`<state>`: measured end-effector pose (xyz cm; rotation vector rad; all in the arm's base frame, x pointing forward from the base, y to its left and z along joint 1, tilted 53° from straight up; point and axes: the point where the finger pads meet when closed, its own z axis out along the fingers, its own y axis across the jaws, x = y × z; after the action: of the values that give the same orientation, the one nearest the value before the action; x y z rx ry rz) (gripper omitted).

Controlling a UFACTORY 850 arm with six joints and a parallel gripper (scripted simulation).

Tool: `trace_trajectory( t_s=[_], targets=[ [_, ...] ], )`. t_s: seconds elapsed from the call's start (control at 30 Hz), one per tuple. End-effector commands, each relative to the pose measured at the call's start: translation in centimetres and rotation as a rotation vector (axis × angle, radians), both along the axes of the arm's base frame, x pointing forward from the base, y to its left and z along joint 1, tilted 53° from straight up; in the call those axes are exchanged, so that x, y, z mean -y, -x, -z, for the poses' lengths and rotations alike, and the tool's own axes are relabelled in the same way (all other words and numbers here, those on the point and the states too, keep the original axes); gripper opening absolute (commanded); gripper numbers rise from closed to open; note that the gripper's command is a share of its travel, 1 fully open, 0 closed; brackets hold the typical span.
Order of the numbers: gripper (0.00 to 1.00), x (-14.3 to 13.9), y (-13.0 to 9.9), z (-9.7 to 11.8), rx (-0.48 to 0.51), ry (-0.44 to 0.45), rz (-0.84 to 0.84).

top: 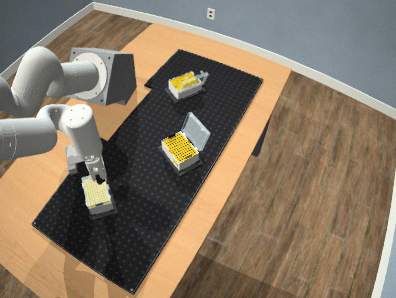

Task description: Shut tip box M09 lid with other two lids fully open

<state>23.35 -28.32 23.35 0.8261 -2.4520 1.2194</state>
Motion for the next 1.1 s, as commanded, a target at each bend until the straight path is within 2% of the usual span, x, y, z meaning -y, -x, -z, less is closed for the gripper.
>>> trace_trajectory(
  t_s=[0.0, 1.07],
  targets=[
    [0.00, 0.0, 0.0, 0.0, 0.000, 0.000, 0.000],
    [0.00, 2.8, 0.0, 2.1, 0.000, 0.000, 0.000]
  ],
)
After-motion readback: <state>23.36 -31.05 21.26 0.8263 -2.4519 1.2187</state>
